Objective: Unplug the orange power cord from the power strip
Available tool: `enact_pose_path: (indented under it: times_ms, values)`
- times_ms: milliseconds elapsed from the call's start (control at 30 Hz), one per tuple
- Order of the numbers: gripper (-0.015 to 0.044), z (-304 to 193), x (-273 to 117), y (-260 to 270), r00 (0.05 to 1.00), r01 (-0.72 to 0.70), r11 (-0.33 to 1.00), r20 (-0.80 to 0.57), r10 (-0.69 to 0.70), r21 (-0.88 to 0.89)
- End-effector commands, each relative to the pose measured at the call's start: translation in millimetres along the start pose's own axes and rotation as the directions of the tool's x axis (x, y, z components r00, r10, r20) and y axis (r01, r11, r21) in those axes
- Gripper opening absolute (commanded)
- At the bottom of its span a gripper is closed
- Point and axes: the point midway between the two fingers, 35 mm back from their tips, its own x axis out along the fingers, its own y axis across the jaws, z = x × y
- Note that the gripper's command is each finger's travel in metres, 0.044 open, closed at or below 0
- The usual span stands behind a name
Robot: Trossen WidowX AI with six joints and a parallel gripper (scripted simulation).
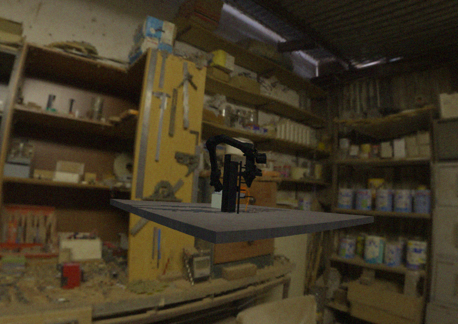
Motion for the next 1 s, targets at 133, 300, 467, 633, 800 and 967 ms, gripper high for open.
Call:
enact_pose_path:
  times_ms: [133, 300, 467, 633, 800, 967]
  values:
    - [0.016, -7.3, 3.3, -1.4, 1.0, -0.01, 1.0, -0.003, 0.01, 0.018]
    - [0.016, -7.3, 3.3, -1.4, 1.0, -0.01, 1.0, -0.003, 0.01, 0.018]
    - [0.016, -6.4, -2.3, -1.6, 1.0, -0.005, 1.0, -0.006, 0.005, 0.004]
    - [0.016, -6.4, -4.7, -1.6, 1.0, -0.003, 1.0, -0.007, 0.003, -0.002]
    - [0.016, -11.5, -4.8, -1.6, 1.0, -0.003, 1.0, -0.007, 0.003, -0.002]
    - [0.016, -19.7, -4.9, -1.4, 1.0, -0.003, 1.0, -0.007, 0.003, -0.002]
